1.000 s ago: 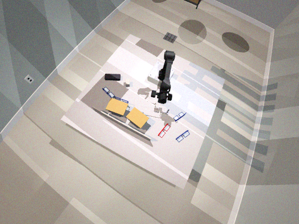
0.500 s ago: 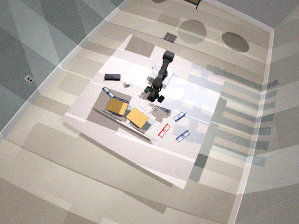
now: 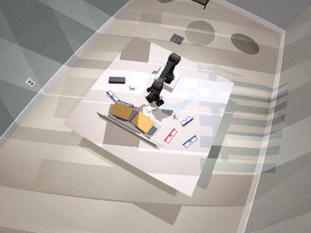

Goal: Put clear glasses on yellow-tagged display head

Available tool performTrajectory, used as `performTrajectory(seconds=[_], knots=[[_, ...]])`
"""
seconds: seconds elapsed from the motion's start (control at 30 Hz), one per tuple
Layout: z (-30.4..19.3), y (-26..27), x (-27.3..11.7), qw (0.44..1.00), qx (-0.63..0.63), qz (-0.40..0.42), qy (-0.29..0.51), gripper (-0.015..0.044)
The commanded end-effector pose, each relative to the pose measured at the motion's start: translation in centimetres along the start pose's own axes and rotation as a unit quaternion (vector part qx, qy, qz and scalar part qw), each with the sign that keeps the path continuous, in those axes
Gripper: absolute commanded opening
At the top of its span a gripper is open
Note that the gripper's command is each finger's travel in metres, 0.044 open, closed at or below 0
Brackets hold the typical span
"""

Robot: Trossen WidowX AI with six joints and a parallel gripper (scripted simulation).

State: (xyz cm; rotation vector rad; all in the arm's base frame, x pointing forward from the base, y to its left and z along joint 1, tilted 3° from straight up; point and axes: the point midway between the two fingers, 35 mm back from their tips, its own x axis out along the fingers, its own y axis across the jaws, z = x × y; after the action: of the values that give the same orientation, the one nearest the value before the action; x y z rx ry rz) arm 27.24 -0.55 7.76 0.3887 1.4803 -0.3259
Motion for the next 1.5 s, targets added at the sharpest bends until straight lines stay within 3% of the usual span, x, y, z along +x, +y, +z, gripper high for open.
performTrajectory(seconds=[0.0, 1.47], knots=[[0.3, 0.1, 0.2, 1.0, 0.005, 0.004, -0.002, 0.0], [0.7, 0.3, 5.2, 1.0, 0.005, 0.004, -0.002, 0.0]])
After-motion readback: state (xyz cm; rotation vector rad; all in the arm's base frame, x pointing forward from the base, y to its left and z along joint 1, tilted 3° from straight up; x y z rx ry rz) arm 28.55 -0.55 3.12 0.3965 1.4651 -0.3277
